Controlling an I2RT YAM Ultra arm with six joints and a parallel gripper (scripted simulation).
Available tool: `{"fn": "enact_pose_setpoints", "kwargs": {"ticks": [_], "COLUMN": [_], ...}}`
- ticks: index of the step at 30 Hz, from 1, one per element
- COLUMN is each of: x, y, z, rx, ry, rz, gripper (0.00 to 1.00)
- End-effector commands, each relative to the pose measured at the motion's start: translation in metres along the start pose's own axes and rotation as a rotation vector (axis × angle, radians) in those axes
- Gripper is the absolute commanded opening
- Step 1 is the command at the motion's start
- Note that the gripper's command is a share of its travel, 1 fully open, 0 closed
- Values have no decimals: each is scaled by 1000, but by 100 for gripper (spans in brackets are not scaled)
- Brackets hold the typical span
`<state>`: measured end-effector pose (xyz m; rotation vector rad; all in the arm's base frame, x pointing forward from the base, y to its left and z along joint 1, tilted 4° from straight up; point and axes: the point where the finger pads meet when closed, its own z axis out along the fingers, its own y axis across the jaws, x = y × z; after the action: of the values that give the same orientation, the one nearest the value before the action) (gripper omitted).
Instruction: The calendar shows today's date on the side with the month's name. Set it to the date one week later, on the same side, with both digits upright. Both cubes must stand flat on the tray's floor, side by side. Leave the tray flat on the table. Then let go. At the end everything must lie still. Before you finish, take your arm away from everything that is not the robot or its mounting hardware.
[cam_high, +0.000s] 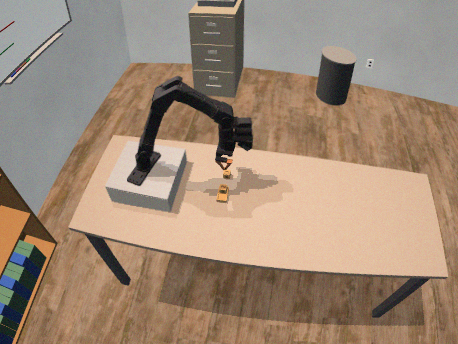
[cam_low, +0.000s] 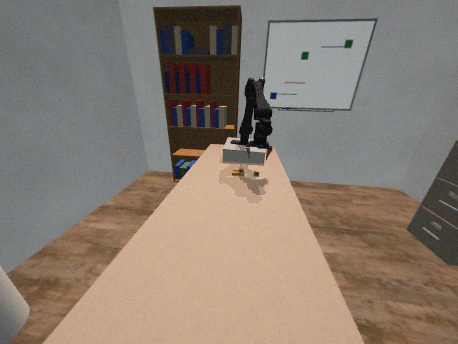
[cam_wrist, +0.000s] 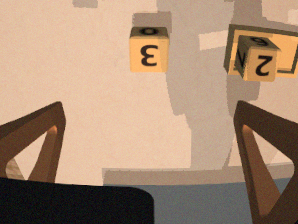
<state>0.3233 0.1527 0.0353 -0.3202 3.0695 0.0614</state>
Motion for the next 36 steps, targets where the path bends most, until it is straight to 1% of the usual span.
{"fn": "enact_pose_setpoints", "kwargs": {"ticks": [1, 4, 6, 8, 12, 19, 20, 21, 22, 23, 25, 26, 27, 28, 31, 32, 33, 36], "x": [-3, -4, -4, -4, -5, -6, -6, -6, -6, -6, -6, -6, -6, -6, -6, -6, -5, -5], "y": [-1, -5, -9, -9, -21, -34, -34, -38, -38, -41, -41, -43, -47, -49, -55, -56, -59, -64], "z": [-4, -4, -4, -4, -4, -4, -4, -4, -4, -4, -4, -4, -4, -4, -4, -4, -4, -4], "rx": [-3, -2, -1, -1, 1, 3, 3, 3, 3, 4, 4, 4, 5, 5, 6, 6, 7, 7], "ry": [-15, -15, -15, -15, -15, -15, -15, -15, -15, -14, -14, -14, -14, -14, -14, -14, -14, -13], "rz": [-24, -94, -170, -170, -368, -594, -595, -656, -669, -721, -721, -744, -820, -861, -964, -968, -1026, -1110], "gripper": [100, 100, 100, 100, 100, 100, 100, 100, 100, 100, 100, 100, 100, 100, 100, 100, 100, 100]}}
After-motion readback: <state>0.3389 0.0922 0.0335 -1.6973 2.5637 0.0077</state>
